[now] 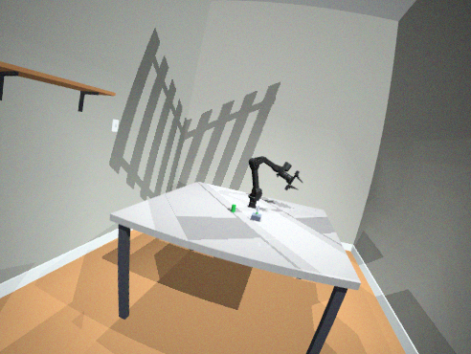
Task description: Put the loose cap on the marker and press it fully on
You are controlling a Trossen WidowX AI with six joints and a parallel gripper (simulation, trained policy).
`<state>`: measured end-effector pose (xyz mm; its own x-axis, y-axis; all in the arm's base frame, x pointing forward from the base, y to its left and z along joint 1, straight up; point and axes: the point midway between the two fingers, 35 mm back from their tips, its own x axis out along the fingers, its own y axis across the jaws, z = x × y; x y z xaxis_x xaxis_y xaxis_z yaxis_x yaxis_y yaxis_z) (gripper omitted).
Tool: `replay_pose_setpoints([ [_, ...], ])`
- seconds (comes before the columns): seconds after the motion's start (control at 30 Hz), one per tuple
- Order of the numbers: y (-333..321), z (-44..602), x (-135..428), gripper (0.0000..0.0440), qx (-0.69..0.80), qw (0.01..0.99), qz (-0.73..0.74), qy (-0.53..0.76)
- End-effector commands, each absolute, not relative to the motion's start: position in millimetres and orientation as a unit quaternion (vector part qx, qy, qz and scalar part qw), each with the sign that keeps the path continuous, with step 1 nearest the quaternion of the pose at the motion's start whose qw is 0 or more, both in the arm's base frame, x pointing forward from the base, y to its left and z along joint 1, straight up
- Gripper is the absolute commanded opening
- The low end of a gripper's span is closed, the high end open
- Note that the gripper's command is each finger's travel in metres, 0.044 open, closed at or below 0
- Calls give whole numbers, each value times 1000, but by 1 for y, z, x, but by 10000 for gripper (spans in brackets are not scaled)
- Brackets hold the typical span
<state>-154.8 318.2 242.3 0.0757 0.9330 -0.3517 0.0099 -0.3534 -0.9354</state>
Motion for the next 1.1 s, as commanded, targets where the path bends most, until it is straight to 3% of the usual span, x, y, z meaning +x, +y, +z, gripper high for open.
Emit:
replay_pose_setpoints([
  [0.0, 321, 249, -145, 325, -603, 421, 563, -375],
  [1.07, 326, 263, -42, 330, -627, 462, 583, -228],
])
